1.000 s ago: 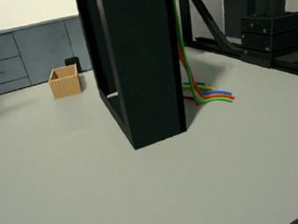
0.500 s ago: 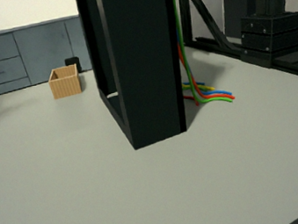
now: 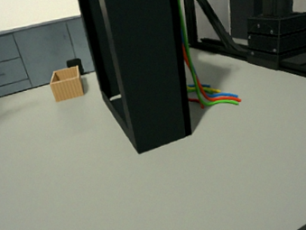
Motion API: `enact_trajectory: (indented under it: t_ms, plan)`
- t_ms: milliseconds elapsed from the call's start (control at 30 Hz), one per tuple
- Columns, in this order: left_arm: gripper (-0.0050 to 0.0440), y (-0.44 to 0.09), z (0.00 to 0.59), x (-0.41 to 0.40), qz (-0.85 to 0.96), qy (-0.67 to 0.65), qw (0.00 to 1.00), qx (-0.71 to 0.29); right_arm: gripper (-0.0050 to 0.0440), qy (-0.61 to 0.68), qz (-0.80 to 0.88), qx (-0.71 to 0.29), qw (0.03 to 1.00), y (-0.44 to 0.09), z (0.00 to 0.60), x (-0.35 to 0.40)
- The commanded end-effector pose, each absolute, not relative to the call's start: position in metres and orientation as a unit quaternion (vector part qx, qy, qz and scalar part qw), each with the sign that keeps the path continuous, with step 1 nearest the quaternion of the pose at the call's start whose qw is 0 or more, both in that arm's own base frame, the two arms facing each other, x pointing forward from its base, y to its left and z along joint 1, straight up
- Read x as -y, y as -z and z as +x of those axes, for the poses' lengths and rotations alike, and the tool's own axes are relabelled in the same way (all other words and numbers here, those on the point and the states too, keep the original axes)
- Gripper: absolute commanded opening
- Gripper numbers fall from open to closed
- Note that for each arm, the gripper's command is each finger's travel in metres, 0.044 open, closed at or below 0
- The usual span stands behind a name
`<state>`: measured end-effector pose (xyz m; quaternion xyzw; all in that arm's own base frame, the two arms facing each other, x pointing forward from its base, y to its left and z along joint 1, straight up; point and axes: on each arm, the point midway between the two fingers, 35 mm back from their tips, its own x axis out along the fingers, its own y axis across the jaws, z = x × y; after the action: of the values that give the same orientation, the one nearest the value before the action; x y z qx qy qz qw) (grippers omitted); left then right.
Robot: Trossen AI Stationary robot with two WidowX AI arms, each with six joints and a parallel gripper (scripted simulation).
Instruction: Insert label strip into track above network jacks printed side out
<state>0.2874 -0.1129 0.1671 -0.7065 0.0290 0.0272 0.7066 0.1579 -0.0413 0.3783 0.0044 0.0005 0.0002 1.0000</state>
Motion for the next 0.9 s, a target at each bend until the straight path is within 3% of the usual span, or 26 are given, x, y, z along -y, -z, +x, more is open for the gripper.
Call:
enact_trajectory:
  t_ms: [0,867]
  plan:
    - [-0.0050,-0.1774,0.2901,0.1144,-0.715,-0.022,0.698,-0.023,0.0440,0.000,-0.002,0.000,1.000,-0.3831,0.1574,0.0396]
    - [-0.0050,-0.1714,0.2888,0.1137,-0.710,-0.026,0.703,-0.028,0.0440,0.000,-0.002,0.000,1.000,-0.3831,0.1574,0.0396]
